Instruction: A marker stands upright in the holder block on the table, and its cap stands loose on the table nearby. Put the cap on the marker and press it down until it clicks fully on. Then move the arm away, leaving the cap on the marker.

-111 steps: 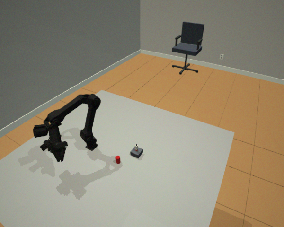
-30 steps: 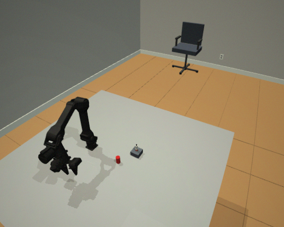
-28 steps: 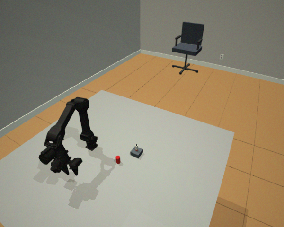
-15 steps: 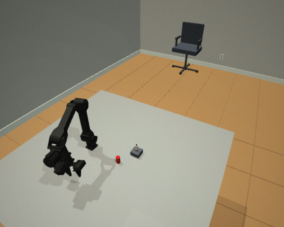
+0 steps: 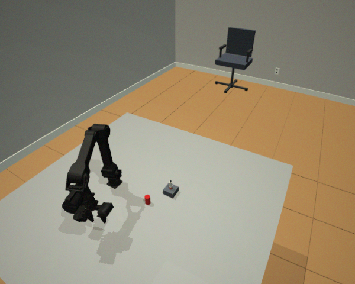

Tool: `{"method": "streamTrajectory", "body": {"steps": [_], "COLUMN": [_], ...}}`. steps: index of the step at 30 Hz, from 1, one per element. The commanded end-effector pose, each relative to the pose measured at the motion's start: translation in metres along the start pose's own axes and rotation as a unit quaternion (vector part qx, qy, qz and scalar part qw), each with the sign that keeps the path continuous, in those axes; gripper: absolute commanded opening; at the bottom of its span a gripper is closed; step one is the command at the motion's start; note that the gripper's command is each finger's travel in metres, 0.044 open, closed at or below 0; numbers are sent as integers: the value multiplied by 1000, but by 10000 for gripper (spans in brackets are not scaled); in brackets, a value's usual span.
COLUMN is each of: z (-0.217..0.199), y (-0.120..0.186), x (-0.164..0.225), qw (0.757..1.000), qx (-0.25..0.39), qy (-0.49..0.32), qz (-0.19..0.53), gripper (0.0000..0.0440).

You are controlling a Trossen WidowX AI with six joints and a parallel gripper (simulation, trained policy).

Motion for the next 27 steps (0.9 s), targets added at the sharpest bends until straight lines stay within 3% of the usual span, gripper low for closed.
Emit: {"method": "streamTrajectory", "body": {"steps": [1,27], "z": [5,53], "y": [0,-12], "x": [0,20], "qw": [1000,999], "qx": [6,47], "qy": [0,11], "qz": [-1,4], "gripper": [313,315]}}
Point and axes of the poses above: the point midway between the two fingers, 35 mm back from their tips, its own y axis back along the fingers, its own z axis across the jaws, x = y × z, the point moved 6 cm from there along y, back along the fingers, and after that the axes turned 14 degrees about -y, right-handed, at the moved point
